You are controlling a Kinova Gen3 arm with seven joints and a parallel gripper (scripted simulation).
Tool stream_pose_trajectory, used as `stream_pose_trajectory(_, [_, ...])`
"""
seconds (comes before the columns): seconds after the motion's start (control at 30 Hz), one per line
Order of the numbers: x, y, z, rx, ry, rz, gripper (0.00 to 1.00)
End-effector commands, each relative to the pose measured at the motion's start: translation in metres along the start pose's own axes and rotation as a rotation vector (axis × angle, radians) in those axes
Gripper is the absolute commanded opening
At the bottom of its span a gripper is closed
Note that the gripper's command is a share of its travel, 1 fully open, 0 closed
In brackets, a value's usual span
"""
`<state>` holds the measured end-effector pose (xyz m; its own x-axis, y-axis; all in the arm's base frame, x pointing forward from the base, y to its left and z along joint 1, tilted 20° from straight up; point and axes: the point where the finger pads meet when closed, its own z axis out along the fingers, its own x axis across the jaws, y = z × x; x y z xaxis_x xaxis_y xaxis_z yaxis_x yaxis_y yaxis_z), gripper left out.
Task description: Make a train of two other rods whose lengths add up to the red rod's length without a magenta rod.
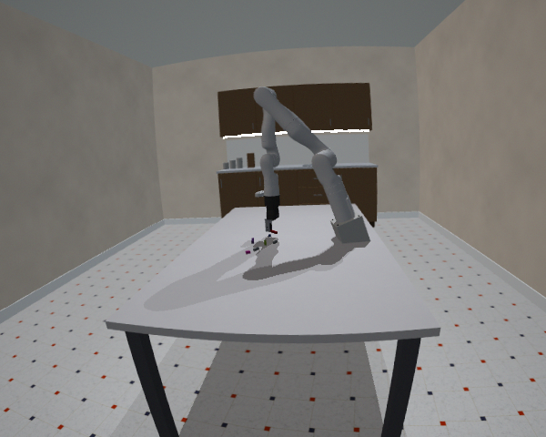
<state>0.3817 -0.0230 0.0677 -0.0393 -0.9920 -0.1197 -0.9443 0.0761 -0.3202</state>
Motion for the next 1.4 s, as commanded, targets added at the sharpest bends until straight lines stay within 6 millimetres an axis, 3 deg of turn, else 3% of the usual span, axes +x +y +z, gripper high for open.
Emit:
stream_pose_trajectory(0.0, [-0.0019,0.0029,0.0051,-0.009,-0.004,-0.002,0.54])
stream_pose_trajectory(1.37, [-0.0018,0.003,0.0108,-0.009,-0.004,-0.002,0.54])
